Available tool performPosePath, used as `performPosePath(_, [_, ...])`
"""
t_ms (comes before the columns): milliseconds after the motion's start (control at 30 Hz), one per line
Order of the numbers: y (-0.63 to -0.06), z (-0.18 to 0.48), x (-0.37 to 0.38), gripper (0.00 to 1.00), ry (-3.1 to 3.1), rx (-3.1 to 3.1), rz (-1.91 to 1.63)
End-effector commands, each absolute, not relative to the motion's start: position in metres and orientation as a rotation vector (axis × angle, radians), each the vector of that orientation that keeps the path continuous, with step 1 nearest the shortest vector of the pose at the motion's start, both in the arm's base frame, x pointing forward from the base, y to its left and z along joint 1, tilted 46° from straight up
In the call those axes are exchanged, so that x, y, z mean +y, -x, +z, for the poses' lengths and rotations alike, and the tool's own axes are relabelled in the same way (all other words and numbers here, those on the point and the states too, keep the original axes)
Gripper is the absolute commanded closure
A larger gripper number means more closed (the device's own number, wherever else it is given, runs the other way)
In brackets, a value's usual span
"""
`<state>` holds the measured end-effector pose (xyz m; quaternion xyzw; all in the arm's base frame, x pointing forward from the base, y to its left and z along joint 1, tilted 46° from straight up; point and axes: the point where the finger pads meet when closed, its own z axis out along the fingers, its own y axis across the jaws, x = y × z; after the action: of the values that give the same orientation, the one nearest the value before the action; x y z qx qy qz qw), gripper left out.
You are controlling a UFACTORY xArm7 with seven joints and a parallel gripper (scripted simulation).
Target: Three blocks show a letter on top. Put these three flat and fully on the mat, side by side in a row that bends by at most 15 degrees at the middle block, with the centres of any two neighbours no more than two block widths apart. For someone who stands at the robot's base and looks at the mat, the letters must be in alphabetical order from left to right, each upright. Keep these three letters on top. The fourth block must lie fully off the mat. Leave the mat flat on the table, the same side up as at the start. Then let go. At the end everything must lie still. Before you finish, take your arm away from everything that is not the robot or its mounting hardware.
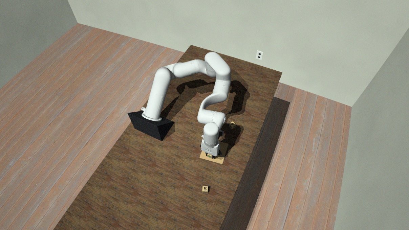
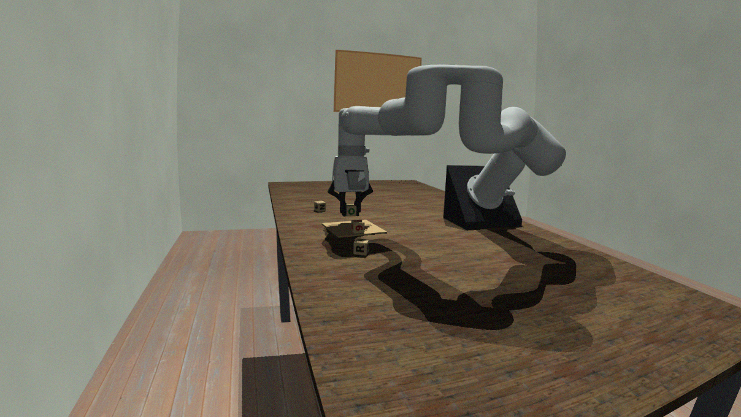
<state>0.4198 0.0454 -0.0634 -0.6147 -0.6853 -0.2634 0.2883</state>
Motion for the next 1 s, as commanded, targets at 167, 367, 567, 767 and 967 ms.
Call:
performPosePath(167, [-0.4206,-0.0735,0.0545,0.73,1.647,-1.832,-0.706])
performPosePath(367, [-0.4204,-0.0758,0.0568,0.73,1.647,-1.832,-0.706])
performPosePath(567, [-0.4204,-0.0758,0.0568,0.73,1.647,-1.832,-0.706])
performPosePath(767, [-0.4204,-0.0758,0.0568,0.73,1.647,-1.832,-0.706])
performPosePath(967, [-0.4204,-0.0758,0.0568,0.73,1.647,-1.832,-0.706])
